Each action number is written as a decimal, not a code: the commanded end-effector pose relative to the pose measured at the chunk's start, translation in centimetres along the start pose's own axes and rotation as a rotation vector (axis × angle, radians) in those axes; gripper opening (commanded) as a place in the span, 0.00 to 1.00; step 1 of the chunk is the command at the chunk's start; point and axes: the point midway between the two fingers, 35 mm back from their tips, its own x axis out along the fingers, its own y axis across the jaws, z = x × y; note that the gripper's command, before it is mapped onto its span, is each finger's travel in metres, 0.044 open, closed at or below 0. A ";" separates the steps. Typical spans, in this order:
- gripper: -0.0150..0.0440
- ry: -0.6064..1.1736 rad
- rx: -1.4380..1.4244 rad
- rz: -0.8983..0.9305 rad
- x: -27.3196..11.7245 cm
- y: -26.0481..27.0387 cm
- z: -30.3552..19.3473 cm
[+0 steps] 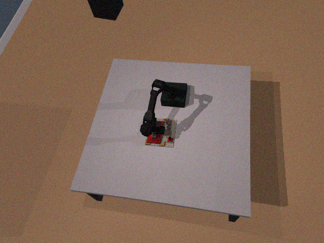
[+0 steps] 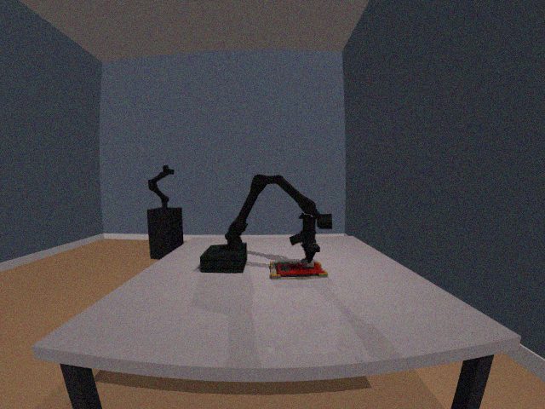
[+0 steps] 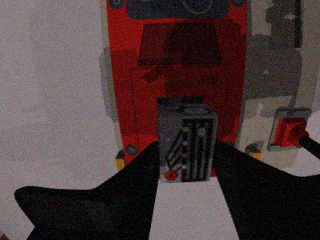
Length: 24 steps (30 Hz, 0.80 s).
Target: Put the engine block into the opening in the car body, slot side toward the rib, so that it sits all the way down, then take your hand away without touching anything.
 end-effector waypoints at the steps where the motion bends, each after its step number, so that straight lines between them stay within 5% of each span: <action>1: 0.52 0.000 0.006 0.002 0.1 0.0 0.0; 24: 0.52 0.000 -0.007 0.002 0.6 0.0 0.0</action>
